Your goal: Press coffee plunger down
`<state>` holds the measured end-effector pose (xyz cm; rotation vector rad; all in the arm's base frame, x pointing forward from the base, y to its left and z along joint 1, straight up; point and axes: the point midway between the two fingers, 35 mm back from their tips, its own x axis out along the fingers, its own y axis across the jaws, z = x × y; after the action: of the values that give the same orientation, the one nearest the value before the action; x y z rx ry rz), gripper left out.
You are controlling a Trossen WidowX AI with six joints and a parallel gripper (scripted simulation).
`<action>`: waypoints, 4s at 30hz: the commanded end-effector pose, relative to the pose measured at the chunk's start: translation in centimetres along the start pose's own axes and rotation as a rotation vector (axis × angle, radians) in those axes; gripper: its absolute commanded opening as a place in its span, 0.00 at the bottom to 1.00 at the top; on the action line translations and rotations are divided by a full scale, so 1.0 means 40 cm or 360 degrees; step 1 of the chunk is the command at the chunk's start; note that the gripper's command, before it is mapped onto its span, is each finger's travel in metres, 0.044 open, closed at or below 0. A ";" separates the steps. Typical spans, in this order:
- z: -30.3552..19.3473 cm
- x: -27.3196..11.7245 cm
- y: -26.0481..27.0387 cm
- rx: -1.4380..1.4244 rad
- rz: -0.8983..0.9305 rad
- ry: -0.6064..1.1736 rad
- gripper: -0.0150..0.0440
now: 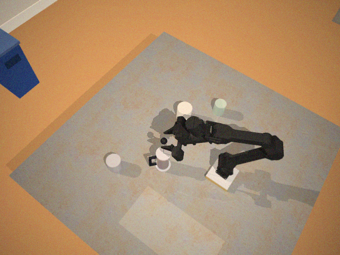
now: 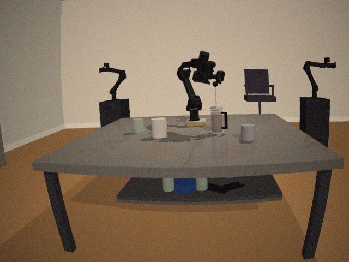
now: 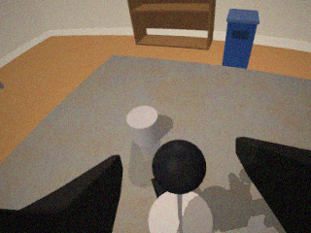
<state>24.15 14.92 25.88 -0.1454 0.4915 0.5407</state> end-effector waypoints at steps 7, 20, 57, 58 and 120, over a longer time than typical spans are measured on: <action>-0.002 0.002 0.002 0.0006 0.0009 0.0002 0.45; -0.012 0.011 0.002 0.0006 0.0009 0.0002 0.45; -0.133 0.104 0.003 0.0006 0.0009 0.0001 0.45; -0.136 0.106 0.003 0.0006 0.0009 0.0001 0.45; -0.176 0.187 0.002 0.0006 0.0009 -0.0002 0.45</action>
<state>26.81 16.60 16.79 -0.1359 0.4667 0.5454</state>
